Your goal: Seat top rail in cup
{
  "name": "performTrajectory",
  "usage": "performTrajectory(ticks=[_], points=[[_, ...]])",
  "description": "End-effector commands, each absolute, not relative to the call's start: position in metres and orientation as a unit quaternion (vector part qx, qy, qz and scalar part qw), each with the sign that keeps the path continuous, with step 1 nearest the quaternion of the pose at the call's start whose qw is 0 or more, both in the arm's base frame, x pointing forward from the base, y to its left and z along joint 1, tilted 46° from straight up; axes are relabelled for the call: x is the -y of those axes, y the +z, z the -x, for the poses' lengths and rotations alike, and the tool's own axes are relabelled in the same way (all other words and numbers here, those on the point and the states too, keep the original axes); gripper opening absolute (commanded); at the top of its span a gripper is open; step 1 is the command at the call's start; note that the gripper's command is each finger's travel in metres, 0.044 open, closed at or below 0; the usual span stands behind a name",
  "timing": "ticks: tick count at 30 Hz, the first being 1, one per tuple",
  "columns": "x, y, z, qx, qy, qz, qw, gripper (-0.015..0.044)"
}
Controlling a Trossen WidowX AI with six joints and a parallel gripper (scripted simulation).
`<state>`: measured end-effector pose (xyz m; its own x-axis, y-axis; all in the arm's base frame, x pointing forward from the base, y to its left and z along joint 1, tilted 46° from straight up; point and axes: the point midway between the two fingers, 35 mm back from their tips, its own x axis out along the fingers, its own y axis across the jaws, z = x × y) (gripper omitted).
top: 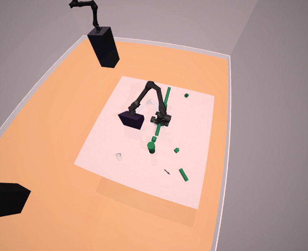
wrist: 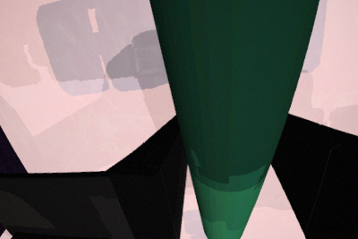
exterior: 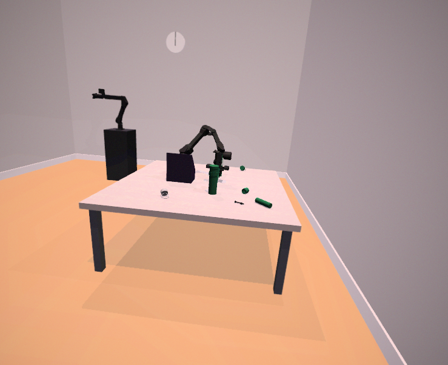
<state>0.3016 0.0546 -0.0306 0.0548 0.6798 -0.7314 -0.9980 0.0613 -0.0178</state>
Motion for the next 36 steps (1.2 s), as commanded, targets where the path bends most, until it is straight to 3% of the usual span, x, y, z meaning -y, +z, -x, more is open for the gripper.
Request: performTrajectory(ticks=[1, 9, 36], points=[[-0.027, -0.022, -0.307, -0.313, 0.603, 0.32, 0.661, 0.0], [0.025, -0.005, -0.298, -0.386, 0.568, 0.378, 0.621, 0.0], [0.022, -0.006, -0.296, -0.384, 0.573, 0.369, 0.623, 0.0]])
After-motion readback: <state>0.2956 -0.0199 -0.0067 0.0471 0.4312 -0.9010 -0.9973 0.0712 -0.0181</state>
